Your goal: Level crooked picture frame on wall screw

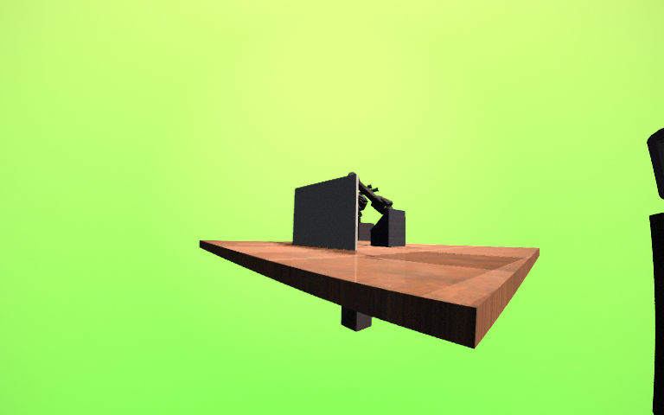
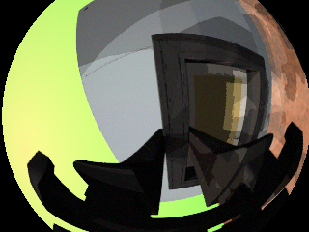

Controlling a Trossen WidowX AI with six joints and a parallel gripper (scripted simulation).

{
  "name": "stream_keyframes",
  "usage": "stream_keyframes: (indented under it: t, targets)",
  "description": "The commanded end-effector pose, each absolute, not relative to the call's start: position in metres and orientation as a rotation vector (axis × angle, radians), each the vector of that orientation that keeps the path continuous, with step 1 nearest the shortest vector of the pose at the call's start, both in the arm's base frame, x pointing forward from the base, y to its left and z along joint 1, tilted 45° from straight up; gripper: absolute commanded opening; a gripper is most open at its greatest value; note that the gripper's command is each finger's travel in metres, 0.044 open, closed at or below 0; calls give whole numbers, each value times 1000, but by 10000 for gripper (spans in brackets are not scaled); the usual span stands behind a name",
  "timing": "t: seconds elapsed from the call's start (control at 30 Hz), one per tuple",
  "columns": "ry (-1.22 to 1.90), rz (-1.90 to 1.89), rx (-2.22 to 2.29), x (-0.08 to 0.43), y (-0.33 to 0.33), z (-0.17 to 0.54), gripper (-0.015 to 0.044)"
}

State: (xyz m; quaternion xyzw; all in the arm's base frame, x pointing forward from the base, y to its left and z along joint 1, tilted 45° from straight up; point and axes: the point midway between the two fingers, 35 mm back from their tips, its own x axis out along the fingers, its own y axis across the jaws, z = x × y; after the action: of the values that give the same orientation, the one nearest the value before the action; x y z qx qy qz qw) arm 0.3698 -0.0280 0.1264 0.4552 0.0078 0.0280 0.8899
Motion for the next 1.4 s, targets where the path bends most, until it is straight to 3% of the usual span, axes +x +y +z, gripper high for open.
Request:
stream_keyframes:
  t: [0.0, 1.0, 1.33, 1.37]
  targets:
    - [15, 59, 926, 370, -28, 126, 0]
    - [10, 59, 769, 370, -29, 125, 0]
    - [11, 59, 785, 370, -28, 125, 260]
    - [11, 59, 785, 370, -28, 125, 260]
